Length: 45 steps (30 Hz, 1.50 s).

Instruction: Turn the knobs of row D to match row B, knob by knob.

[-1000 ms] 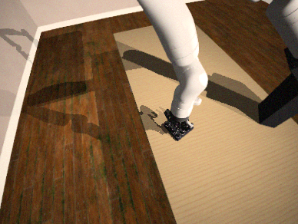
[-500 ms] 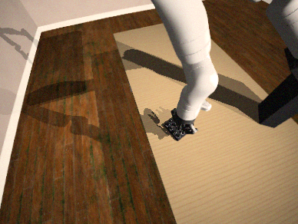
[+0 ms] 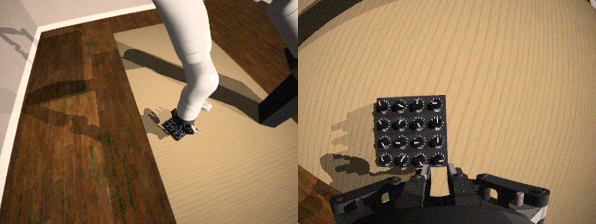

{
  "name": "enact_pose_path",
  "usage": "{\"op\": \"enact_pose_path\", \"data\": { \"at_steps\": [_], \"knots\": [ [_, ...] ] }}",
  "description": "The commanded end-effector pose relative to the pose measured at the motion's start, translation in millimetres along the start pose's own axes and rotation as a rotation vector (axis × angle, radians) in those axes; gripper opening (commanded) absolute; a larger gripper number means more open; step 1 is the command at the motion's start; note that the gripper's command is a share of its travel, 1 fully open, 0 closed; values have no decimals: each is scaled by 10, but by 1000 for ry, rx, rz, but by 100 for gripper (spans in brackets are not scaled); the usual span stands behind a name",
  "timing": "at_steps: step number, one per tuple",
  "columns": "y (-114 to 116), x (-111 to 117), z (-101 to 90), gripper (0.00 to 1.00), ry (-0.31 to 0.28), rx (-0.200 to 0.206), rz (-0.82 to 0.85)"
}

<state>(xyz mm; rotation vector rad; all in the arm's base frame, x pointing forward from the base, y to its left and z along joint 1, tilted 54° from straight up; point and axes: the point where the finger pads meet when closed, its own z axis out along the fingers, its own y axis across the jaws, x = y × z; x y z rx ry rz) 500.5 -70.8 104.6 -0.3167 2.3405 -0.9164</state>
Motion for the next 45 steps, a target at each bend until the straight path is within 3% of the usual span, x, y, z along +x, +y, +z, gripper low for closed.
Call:
{"op": "enact_pose_path", "data": {
  "at_steps": [1, 26, 45],
  "knots": [
    [3, -3, -4, 19, -1, -1, 0],
    [3, -4, 11, 19, -1, -1, 0],
    [3, -4, 165, 19, -1, -1, 0]
  ]
}}
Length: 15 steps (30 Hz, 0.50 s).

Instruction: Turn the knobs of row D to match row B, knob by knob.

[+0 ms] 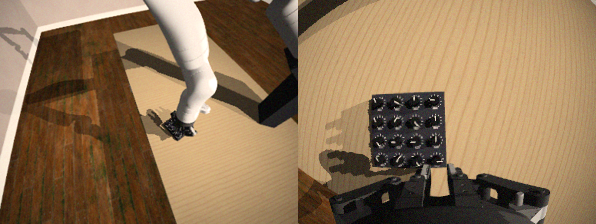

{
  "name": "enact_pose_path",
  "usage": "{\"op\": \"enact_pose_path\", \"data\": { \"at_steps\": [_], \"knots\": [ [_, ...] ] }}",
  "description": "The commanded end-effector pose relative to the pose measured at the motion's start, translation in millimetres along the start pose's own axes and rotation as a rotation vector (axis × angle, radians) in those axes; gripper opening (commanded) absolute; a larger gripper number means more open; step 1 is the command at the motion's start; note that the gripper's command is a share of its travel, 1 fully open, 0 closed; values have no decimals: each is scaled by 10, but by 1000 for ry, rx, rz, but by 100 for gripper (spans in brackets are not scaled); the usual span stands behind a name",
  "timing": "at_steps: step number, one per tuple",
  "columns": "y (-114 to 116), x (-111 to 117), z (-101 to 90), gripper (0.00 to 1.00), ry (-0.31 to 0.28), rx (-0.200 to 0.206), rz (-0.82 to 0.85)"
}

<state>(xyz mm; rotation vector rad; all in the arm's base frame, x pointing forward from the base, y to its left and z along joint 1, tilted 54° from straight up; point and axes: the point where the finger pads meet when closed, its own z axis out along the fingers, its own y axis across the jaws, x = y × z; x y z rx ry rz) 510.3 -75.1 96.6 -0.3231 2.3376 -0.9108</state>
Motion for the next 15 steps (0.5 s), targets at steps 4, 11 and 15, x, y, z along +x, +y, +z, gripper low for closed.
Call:
{"op": "enact_pose_path", "data": {
  "at_steps": [4, 11, 15],
  "knots": [
    [-20, 20, 90, 19, 5, 4, 2],
    [-20, 20, 157, 19, 5, 3, 2],
    [-20, 20, 207, 19, 5, 3, 2]
  ]
}}
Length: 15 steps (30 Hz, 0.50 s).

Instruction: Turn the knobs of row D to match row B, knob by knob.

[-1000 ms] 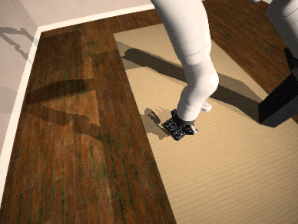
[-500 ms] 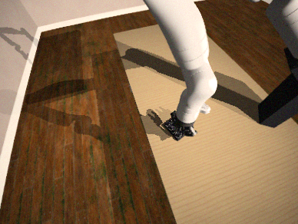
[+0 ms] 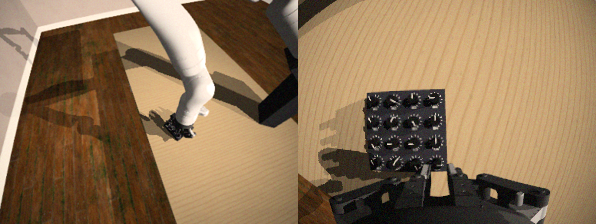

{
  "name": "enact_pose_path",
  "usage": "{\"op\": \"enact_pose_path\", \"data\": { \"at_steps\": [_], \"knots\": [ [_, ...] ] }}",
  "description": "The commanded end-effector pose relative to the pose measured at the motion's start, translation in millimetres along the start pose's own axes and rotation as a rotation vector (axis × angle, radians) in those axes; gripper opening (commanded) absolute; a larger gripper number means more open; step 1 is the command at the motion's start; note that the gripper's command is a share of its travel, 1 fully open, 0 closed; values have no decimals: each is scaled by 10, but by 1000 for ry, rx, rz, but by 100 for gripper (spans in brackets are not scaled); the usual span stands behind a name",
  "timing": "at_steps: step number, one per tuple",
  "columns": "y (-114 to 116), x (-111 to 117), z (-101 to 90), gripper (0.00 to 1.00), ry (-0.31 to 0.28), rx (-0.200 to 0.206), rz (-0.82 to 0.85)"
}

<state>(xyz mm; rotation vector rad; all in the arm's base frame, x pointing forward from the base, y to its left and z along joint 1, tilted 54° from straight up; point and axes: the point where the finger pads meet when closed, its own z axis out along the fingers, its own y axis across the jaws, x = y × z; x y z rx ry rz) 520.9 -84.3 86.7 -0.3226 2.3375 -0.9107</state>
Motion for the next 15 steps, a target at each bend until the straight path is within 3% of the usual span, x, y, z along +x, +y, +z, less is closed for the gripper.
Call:
{"op": "enact_pose_path", "data": {
  "at_steps": [1, 15],
  "knots": [
    [-19, 21, 46, 19, 5, 3, 2],
    [-19, 21, 128, 19, 5, 3, 2]
  ]
}}
